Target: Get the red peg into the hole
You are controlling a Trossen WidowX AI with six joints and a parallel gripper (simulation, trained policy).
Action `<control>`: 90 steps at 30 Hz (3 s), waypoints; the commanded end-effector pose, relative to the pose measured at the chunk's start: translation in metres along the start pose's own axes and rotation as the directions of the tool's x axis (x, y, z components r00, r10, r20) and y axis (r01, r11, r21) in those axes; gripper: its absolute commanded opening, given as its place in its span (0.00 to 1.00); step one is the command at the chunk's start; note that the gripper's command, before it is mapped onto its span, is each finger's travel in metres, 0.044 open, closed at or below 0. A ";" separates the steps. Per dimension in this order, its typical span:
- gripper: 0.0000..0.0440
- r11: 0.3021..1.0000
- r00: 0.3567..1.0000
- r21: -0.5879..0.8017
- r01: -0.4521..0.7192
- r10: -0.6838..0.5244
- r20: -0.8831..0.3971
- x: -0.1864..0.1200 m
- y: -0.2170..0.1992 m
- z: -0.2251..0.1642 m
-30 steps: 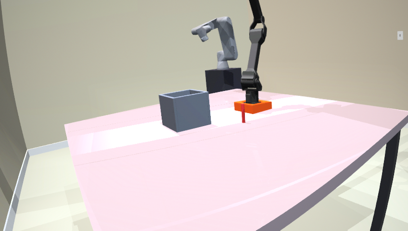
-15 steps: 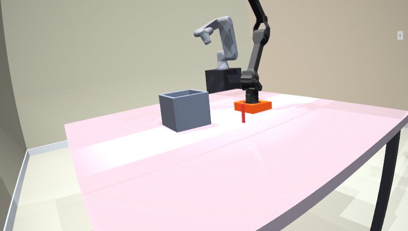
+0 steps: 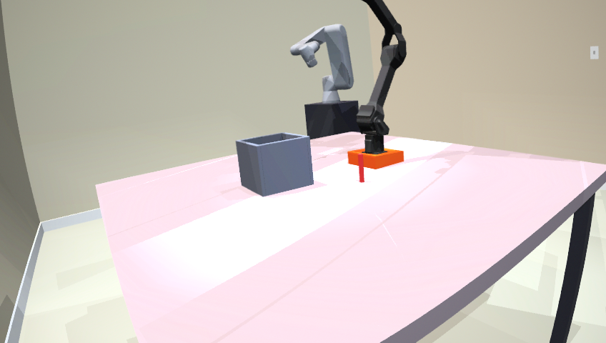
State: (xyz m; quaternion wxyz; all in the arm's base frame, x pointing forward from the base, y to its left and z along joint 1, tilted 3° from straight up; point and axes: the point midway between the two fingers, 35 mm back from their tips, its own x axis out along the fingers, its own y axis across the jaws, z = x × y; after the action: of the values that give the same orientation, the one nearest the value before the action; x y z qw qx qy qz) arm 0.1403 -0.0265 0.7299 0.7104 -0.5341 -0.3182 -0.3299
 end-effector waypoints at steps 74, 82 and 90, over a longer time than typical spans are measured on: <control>1.00 0.232 -0.234 0.910 0.344 0.960 -0.156 -0.274 0.339 -0.066; 1.00 0.301 -0.400 0.836 0.459 0.910 -0.107 -0.310 0.354 -0.052; 1.00 0.422 -0.557 0.736 0.529 0.827 -0.074 -0.348 0.365 -0.041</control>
State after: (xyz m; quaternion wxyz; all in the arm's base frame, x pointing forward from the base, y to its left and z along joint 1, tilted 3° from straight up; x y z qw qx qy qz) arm 0.2436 0.0497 0.2535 0.7760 0.3244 0.5284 -0.1154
